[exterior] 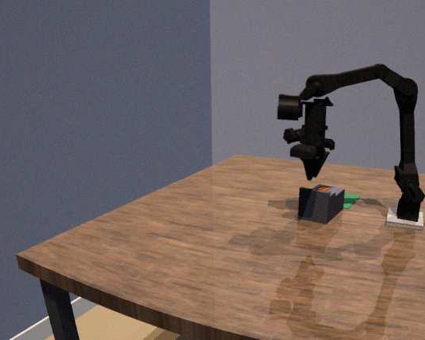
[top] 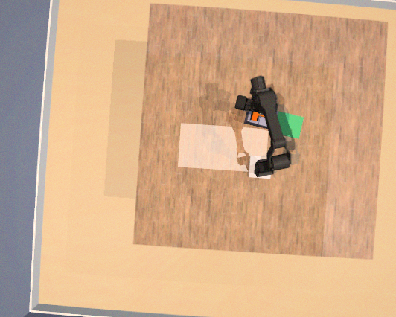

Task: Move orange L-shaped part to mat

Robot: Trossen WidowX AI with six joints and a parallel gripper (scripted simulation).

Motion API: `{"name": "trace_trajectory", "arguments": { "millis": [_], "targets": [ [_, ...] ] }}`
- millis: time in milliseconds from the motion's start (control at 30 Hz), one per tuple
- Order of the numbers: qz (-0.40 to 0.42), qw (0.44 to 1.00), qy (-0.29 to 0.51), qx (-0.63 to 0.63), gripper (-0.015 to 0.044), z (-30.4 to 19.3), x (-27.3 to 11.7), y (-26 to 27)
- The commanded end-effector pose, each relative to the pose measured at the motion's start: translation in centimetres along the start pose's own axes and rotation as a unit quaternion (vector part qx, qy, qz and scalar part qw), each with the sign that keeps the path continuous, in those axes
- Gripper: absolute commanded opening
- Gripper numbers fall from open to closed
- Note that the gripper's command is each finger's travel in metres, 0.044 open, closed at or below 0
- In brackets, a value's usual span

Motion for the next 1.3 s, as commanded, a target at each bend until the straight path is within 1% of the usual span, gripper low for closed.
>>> {"name": "trace_trajectory", "arguments": {
  "millis": [0,67,400,1033,1267],
  "targets": [
    [-0.005,1.0,0.011,0.003,0.018,-0.5,4.0,-0.3],
    [-0.005,1.0,0.011,0.003,0.018,-0.6,4.8,-0.3],
    [-0.005,1.0,0.011,0.003,0.018,-0.6,5.1,-0.3],
    [-0.005,1.0,0.011,0.003,0.018,-0.7,8.3,-0.4],
    [-0.005,1.0,0.011,0.003,0.018,-0.7,8.4,-0.4]
  ]
}}
Point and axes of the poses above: the point midway between the two fingers, 35 mm back from their tips, its own x axis out along the fingers, its own y axis across the jaws, z = x × y, the point moved 3 cm from there along -x, back along the fingers, and after that the axes turned 13 degrees about x, right-handed, at the moved point
